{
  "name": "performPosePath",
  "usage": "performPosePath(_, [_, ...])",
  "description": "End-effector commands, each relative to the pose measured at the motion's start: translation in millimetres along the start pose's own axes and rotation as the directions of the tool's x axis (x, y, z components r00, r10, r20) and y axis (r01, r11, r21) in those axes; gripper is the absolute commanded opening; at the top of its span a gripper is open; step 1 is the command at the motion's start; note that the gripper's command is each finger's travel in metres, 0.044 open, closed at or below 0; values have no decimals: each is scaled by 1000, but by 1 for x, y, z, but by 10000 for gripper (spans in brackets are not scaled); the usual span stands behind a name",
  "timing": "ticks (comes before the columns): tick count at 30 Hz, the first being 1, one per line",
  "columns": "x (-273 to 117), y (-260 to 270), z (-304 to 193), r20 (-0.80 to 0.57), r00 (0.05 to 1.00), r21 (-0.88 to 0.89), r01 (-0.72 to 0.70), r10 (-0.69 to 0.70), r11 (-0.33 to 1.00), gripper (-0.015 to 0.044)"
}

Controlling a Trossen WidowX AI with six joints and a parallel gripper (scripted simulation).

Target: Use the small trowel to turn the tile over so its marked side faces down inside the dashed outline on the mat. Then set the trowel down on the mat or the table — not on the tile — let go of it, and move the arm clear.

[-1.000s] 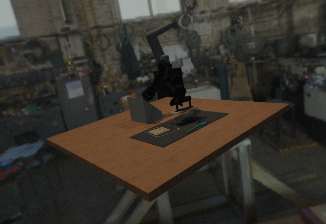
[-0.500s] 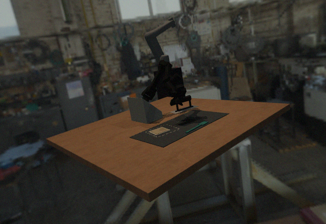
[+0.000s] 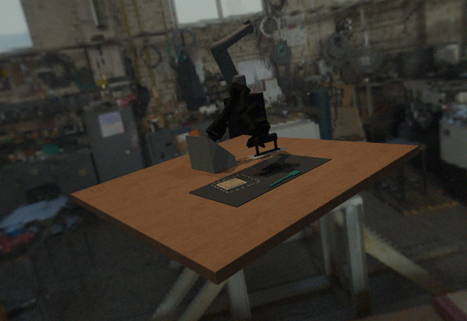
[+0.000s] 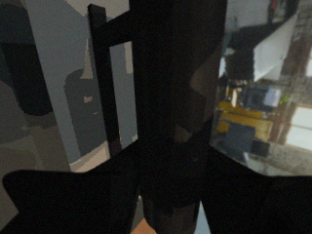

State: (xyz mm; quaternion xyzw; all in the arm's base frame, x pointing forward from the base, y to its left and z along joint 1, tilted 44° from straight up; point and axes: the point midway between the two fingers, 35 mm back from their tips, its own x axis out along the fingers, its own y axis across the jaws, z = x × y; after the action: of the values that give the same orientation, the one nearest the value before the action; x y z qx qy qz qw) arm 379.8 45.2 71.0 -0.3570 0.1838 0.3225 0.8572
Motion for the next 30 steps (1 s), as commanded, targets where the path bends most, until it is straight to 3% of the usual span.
performPosePath(1, [-1,-5,0,-3,1000,3,14,-14,1000,0])
performPosePath(14, [1,2,4,-2,1000,0,-3,3,1000,0])
performPosePath(30, [-6,51,75,-38,999,22,-6,6,1000,0])
